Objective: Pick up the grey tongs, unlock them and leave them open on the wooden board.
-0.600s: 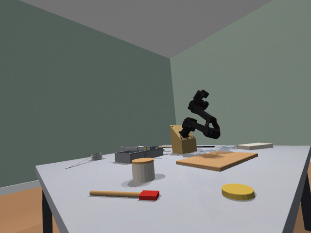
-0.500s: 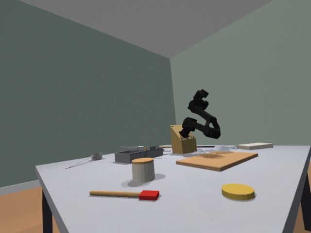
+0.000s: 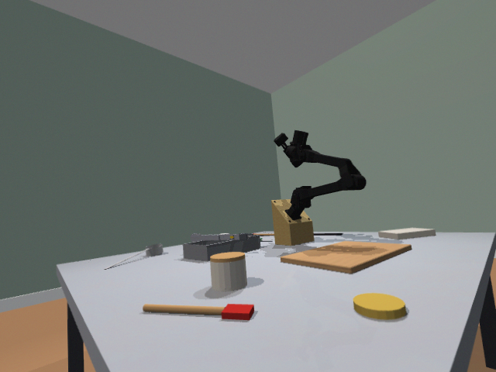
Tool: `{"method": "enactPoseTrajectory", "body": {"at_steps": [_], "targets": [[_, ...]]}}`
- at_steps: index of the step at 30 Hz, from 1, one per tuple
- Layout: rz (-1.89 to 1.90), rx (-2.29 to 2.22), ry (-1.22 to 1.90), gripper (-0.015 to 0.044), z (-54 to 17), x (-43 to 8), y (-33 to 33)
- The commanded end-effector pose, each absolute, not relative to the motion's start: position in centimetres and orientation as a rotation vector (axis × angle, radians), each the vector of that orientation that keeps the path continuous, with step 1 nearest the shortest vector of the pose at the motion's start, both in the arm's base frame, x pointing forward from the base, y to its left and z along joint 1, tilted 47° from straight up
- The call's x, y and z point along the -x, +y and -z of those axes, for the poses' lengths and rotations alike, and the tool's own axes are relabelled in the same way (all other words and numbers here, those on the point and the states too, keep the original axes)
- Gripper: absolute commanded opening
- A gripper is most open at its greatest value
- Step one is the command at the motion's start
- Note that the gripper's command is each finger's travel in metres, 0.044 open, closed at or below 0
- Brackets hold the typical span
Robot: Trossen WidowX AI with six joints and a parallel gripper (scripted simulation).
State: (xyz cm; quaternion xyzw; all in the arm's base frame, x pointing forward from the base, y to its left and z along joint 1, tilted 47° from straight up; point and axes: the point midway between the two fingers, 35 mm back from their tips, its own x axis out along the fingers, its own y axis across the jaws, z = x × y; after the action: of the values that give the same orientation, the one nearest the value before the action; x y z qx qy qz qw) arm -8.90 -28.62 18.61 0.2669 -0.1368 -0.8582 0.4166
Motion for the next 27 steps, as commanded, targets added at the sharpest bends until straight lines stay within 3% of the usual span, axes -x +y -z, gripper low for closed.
{"method": "enactPoseTrajectory", "body": {"at_steps": [1, 9, 14, 20, 27], "targets": [[2.022, -0.640, -0.012, 0.0440, -17.2, 5.5, -30.8], [1.333, -0.365, 0.847, 0.0440, -11.9, -6.3, -34.2], [1.084, -0.282, 1.011, 0.0440, -9.7, -10.6, -33.8], [0.366, 0.055, 1.265, 0.0440, -5.1, -18.9, -31.5], [-0.360, 0.394, 1.233, 0.0440, -0.6, -25.8, -26.9]]}}
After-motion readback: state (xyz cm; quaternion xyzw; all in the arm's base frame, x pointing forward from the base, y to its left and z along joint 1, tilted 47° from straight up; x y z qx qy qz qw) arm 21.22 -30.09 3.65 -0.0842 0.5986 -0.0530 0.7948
